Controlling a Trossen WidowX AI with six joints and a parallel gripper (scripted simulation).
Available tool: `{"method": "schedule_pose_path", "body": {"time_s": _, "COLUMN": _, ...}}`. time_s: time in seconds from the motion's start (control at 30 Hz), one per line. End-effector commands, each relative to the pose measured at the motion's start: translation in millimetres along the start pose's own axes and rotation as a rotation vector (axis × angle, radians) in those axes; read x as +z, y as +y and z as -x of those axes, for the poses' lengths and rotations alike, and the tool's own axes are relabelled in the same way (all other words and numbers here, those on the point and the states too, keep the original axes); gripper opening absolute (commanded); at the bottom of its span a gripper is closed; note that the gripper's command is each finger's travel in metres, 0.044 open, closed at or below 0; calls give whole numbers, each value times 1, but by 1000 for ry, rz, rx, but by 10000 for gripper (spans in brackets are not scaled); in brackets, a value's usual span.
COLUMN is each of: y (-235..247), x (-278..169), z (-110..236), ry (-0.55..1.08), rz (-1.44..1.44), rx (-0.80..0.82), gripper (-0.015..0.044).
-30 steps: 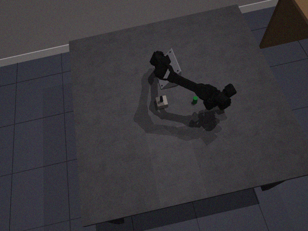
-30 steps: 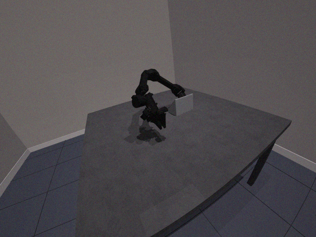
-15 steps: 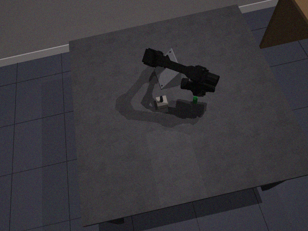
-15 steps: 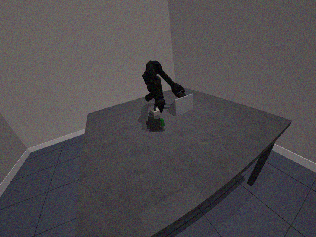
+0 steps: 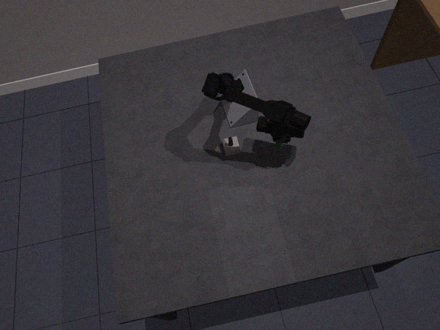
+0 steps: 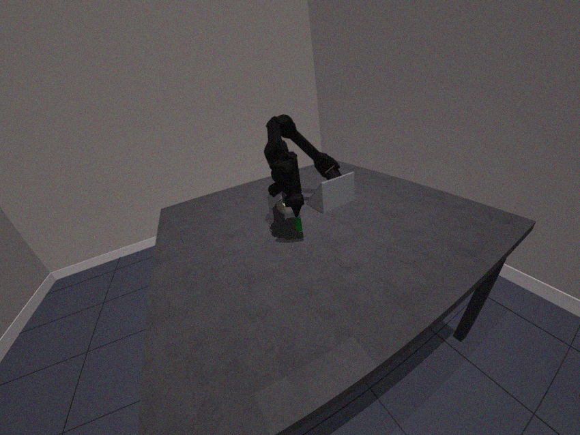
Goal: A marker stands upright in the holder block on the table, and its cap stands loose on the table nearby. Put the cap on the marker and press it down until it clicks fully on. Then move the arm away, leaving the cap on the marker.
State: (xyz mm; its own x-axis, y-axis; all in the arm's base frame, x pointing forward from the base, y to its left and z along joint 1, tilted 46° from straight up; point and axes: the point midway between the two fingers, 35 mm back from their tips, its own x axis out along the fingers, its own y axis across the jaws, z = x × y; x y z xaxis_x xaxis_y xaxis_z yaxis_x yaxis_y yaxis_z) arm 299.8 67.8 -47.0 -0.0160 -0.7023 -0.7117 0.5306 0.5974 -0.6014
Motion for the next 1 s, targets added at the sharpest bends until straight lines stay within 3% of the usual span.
{"method": "schedule_pose_path", "body": {"time_s": 0.0, "y": -1, "x": 0, "z": -8, "ry": -4, "rz": 9, "rx": -5, "gripper": 238}}
{"method": "schedule_pose_path", "body": {"time_s": 0.97, "y": 0, "x": 0, "z": -52, "ry": -5, "rz": 8, "rx": -6, "gripper": 238}}
